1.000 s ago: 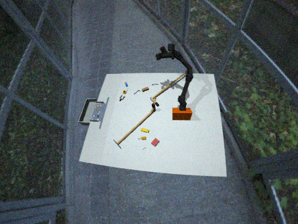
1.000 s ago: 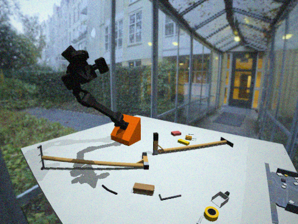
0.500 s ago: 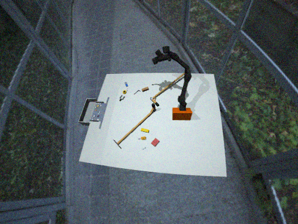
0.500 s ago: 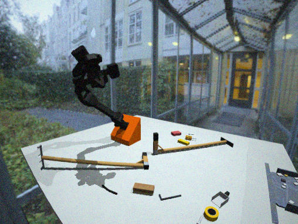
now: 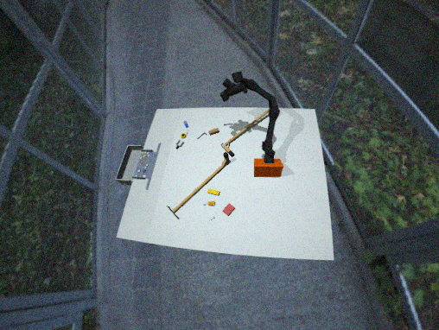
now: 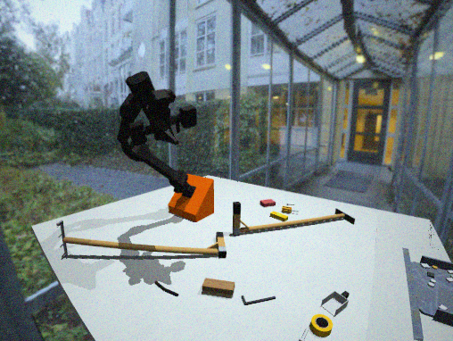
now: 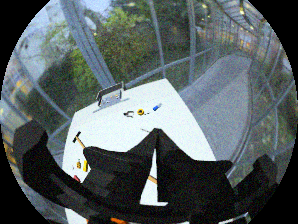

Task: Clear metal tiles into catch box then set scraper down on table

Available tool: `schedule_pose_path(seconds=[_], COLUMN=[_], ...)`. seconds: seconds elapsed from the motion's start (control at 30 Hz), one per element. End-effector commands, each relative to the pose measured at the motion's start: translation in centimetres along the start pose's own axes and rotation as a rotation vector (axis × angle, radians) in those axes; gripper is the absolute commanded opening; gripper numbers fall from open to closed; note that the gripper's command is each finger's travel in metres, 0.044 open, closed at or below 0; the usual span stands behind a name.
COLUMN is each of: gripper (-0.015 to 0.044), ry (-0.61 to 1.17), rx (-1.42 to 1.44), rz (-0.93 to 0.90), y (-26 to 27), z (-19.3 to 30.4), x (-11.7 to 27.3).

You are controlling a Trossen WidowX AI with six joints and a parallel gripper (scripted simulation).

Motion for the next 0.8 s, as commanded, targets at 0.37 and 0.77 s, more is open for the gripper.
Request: schedule_pose_path(seconds=[0.37,0.77], gripper=[0.0,0.0], ry=[0.129,0.23], rx=[0.102,0.185], rz=[-0.021,-0.034], y=[3.1,5.2], z=[2.6,4.8], x=[-2.7,-4.5])
Point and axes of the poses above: the point midway between the two fingers, 35 mm back from their tips, its own x axis back along the fingers, its own y axis across the jaws, z = x × y, the point moved 3 cm from there along x, back along the fingers, and after that the axes turned 3 degrees about -x, right-handed, at the moved point
